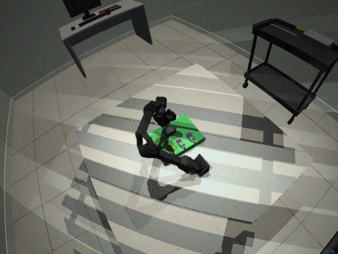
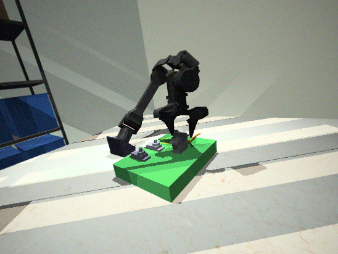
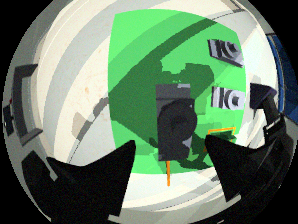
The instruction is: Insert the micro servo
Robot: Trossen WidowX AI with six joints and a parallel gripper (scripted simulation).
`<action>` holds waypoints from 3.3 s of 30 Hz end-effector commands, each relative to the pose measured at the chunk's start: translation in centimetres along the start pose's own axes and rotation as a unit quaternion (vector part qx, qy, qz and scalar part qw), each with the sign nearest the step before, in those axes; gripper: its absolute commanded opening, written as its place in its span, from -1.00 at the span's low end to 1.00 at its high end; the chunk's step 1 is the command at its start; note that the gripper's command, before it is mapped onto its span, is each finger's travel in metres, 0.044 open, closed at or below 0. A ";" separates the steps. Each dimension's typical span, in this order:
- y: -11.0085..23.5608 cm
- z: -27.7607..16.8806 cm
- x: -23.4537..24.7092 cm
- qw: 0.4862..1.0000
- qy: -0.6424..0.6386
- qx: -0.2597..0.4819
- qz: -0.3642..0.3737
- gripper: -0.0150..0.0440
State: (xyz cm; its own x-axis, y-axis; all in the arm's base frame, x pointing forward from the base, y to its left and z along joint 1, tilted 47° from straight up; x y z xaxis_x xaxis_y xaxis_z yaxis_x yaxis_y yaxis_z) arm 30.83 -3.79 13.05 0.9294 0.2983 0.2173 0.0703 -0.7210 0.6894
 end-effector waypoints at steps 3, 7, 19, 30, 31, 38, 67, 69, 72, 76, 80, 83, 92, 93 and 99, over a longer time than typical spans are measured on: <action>-0.1 -0.1 -0.1 1.000 -0.003 0.001 0.001 0.20; -0.1 -0.1 -0.1 1.000 -0.003 0.001 0.001 -0.09; 2.1 -0.3 -0.2 1.000 -0.003 0.001 0.001 -0.49; 2.9 -0.7 -0.7 1.000 -0.004 0.001 0.001 -0.49; 2.9 -0.8 -0.7 1.000 -0.004 0.001 0.001 -0.49; 2.9 0.1 -1.1 1.000 -0.004 0.001 0.001 -0.49; 2.9 -3.5 0.1 0.985 0.175 0.002 0.001 -0.49; 2.9 -3.5 0.1 0.978 0.209 0.001 0.001 -0.49; 2.9 -3.5 0.1 0.966 0.260 0.001 0.001 -0.49; 2.9 -3.5 0.1 0.945 0.326 0.001 0.001 -0.49; 2.9 -3.5 0.1 0.920 0.391 0.001 0.001 -0.49; 2.9 -3.5 0.1 0.899 0.439 0.001 0.001 -0.49; 2.9 -3.5 0.1 0.819 0.573 0.001 0.002 -0.49; 2.9 -3.5 0.1 0.809 0.587 0.001 0.002 -0.49; 2.9 -3.5 0.1 0.744 0.668 0.001 0.002 -0.49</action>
State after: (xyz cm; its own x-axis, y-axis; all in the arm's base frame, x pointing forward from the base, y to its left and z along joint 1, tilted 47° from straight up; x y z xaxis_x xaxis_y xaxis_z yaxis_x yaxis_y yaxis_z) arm 29.80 -3.65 17.22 -0.1482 0.6719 0.7257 0.0783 -0.7235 0.6858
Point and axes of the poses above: the point midway between the two fingers, 35 mm back from their tips, its own y axis back along the fingers, its own x axis across the jaws, z = x × y, the point moved 6 cm from there along y, back along the fingers, and after that the axes turned 15 degrees about y, right-handed, at the moved point
